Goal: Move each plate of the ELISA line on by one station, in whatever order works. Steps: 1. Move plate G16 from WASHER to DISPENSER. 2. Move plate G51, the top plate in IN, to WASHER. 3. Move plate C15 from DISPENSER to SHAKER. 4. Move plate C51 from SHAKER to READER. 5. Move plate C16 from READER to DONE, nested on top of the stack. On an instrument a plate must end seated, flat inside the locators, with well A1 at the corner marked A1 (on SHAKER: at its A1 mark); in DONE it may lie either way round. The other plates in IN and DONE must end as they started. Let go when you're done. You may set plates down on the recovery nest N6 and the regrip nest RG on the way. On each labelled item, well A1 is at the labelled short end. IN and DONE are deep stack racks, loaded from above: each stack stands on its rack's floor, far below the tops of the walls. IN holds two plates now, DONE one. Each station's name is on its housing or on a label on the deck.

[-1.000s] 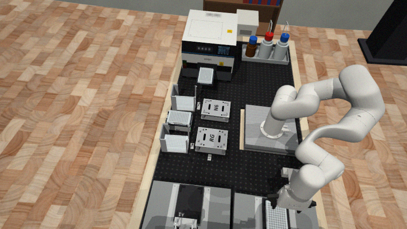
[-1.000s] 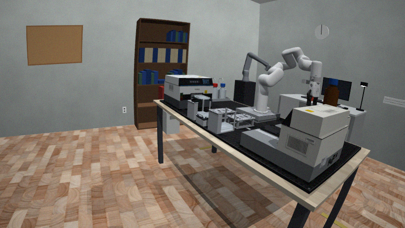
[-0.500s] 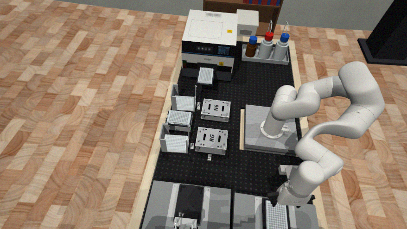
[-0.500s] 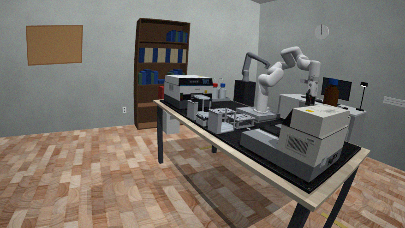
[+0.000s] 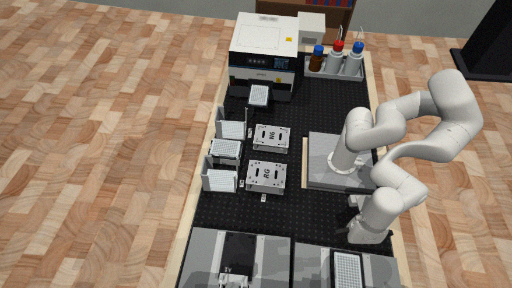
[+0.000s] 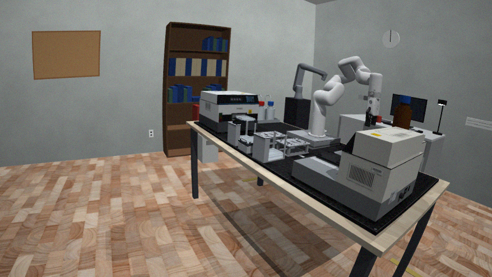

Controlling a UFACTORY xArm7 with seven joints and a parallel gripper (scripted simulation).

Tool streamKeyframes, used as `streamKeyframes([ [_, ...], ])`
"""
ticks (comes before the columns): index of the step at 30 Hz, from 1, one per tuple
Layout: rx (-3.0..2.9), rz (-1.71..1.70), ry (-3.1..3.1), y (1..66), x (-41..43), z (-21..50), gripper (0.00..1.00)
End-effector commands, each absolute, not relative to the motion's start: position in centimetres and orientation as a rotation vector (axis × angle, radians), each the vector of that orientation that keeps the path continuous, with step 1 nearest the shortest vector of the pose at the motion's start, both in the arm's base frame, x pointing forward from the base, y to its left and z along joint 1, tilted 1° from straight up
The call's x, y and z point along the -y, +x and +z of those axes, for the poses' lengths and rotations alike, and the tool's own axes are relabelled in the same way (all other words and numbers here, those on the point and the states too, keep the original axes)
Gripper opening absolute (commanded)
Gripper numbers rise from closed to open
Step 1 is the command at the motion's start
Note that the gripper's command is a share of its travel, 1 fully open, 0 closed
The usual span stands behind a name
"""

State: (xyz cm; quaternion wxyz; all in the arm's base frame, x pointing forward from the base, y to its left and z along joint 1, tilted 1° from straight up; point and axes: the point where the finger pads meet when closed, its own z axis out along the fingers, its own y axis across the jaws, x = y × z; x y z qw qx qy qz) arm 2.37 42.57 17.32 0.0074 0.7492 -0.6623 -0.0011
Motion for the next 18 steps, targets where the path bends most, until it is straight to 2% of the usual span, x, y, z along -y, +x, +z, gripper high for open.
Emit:
streamKeyframes([
  [1,1.994,-0.009,2.417,2.4,-41.8,17.6,1.00],
  [18,1.924,-0.009,2.473,2.5,-36.8,17.6,1.00],
])
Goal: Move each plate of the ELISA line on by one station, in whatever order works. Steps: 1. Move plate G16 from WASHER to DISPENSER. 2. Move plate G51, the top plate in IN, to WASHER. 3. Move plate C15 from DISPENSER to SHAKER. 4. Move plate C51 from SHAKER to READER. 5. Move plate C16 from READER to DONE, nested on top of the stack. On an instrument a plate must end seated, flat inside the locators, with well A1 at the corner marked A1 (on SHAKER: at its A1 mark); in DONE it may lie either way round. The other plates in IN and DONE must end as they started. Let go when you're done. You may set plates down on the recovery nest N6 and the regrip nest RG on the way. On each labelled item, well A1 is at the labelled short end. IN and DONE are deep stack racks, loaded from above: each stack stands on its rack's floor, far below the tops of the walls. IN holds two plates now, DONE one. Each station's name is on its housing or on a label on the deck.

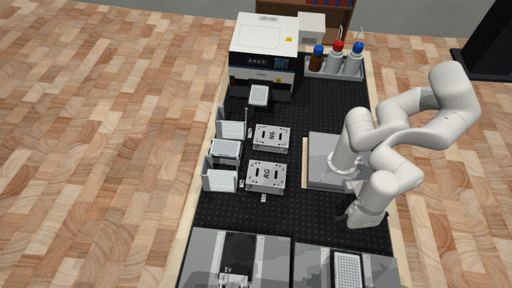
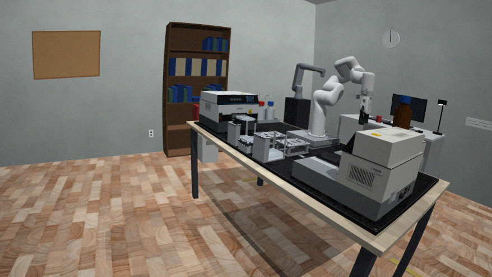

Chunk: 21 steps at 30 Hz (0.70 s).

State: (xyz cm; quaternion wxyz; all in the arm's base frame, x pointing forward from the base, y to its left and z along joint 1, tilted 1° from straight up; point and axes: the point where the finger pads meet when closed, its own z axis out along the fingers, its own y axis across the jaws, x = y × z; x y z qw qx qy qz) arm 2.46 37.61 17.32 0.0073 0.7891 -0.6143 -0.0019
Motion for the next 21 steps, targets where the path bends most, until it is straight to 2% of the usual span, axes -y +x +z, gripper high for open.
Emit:
streamKeyframes([
  [1,1.924,-0.009,2.473,2.5,-36.7,17.6,1.00],
  [5,1.752,-0.010,2.599,2.6,-35.4,17.6,1.00],
  [21,1.751,-0.010,2.599,2.8,-31.0,17.6,1.00],
])
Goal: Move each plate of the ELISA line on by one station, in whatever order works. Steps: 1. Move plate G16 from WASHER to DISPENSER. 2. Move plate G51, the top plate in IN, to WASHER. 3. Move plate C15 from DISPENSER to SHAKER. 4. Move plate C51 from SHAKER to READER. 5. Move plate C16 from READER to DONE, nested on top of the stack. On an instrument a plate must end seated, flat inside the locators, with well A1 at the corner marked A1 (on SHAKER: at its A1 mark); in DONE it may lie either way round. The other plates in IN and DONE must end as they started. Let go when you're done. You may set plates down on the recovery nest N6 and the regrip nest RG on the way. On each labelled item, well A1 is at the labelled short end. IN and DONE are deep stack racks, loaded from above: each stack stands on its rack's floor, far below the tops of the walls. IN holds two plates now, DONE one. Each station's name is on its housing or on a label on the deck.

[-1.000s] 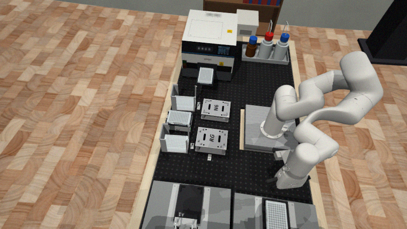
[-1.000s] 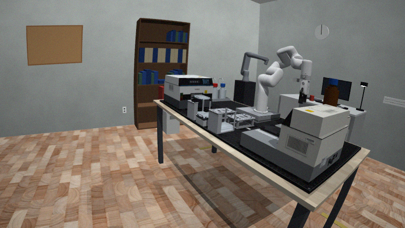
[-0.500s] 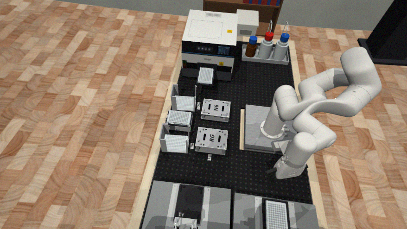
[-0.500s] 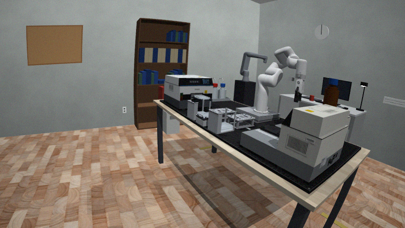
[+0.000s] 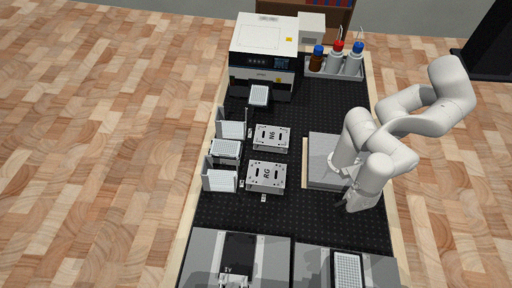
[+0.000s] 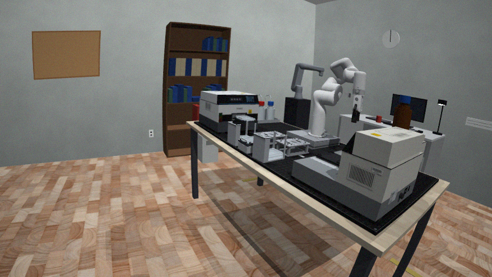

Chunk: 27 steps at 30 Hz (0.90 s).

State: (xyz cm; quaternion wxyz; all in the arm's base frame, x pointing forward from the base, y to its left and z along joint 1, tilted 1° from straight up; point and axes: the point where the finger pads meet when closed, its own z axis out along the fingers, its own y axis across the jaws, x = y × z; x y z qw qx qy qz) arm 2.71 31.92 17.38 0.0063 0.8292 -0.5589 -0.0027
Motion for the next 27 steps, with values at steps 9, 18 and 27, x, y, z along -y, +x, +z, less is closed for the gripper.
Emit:
streamKeyframes([
  [9,1.570,-0.010,2.713,5.2,-29.9,17.6,1.00],
  [18,1.570,-0.010,2.713,7.3,-29.0,17.6,1.00],
  [27,1.382,-0.010,2.814,9.5,-28.2,17.5,1.00],
])
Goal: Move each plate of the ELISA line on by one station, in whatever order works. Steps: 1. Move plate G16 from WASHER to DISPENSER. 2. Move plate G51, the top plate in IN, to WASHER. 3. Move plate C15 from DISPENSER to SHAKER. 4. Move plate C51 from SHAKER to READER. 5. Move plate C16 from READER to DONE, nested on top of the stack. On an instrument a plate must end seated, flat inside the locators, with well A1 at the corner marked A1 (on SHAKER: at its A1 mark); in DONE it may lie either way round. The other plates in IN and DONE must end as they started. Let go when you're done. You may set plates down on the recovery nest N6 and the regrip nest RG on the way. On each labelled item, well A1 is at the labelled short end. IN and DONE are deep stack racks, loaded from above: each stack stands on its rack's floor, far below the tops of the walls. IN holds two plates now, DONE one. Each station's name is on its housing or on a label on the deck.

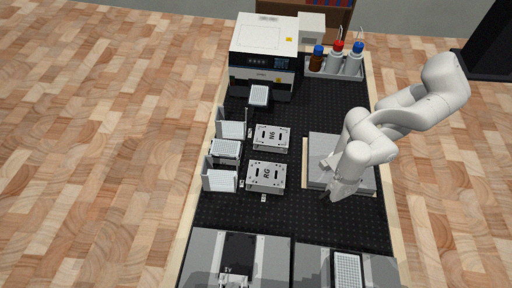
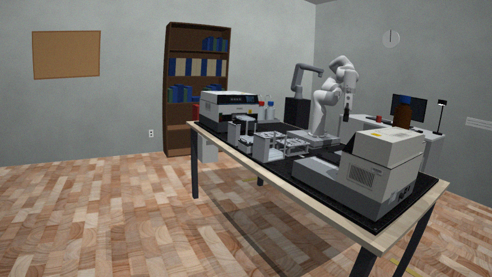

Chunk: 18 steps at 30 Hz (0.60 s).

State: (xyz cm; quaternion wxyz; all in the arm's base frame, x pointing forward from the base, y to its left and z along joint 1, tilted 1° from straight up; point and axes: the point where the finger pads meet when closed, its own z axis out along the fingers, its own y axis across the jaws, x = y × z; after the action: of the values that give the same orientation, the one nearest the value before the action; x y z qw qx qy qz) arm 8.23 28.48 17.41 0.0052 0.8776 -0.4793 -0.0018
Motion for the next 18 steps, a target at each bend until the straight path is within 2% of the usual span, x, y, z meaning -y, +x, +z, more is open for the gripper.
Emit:
streamKeyframes([
  [1,1.382,-0.010,2.814,9.5,-28.2,17.5,1.00],
  [18,1.325,-0.010,2.841,13.8,-26.7,17.5,1.00],
])
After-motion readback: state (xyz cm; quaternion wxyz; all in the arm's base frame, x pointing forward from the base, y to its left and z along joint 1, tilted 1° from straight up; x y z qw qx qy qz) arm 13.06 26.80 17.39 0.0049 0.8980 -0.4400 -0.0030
